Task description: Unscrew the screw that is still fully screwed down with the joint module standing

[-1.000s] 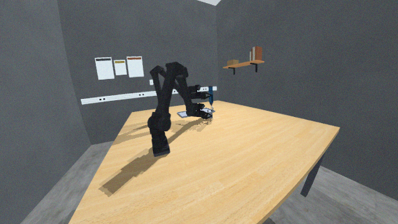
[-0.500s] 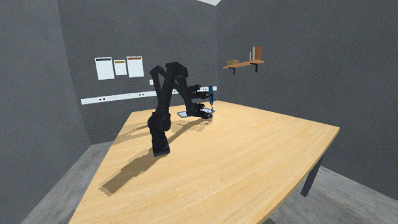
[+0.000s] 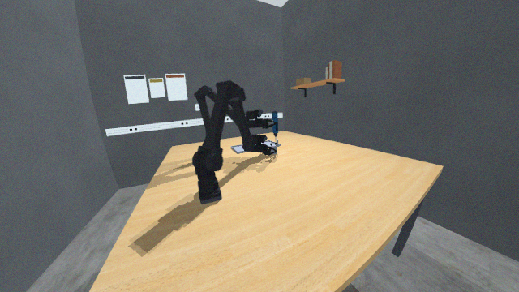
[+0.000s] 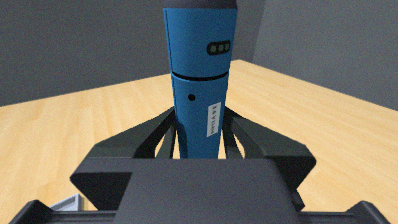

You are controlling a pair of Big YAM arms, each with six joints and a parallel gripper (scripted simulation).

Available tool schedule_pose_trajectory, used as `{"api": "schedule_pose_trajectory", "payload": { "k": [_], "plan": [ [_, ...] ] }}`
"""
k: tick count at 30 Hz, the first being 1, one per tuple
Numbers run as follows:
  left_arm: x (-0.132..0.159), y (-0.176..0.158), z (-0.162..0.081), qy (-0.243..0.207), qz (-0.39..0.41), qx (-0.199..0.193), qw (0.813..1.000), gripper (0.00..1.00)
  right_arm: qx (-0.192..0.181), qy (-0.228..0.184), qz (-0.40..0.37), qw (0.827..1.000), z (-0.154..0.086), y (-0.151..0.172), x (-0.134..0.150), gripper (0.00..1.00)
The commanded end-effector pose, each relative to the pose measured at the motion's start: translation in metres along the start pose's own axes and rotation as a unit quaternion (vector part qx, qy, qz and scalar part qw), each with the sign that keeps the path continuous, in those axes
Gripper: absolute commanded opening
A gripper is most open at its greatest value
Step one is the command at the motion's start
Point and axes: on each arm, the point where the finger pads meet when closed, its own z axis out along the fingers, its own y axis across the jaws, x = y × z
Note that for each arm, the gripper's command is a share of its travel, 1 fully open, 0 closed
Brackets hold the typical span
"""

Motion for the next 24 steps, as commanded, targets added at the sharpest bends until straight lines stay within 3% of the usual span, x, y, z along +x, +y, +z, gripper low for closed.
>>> {"api": "schedule_pose_trajectory", "payload": {
  "k": [1,8,20,24],
  "plan": [
    [-0.066,-0.003,0.017,-0.059,-0.006,0.003,0.998,0.42,-0.002,-0.005,0.006,1.000,0.009,0.008,-0.002,0.59],
    [-0.075,-0.003,0.016,-0.073,-0.005,0.003,0.997,0.42,-0.002,-0.005,0.006,1.000,0.009,0.008,-0.002,0.59],
    [-0.077,-0.003,0.015,-0.052,-0.004,0.003,0.999,0.42,-0.002,-0.005,0.006,1.000,0.009,0.008,-0.002,0.59],
    [-0.084,-0.003,0.014,-0.067,-0.004,0.003,0.998,0.42,-0.002,-0.005,0.006,1.000,0.009,0.008,-0.002,0.59]
  ]
}}
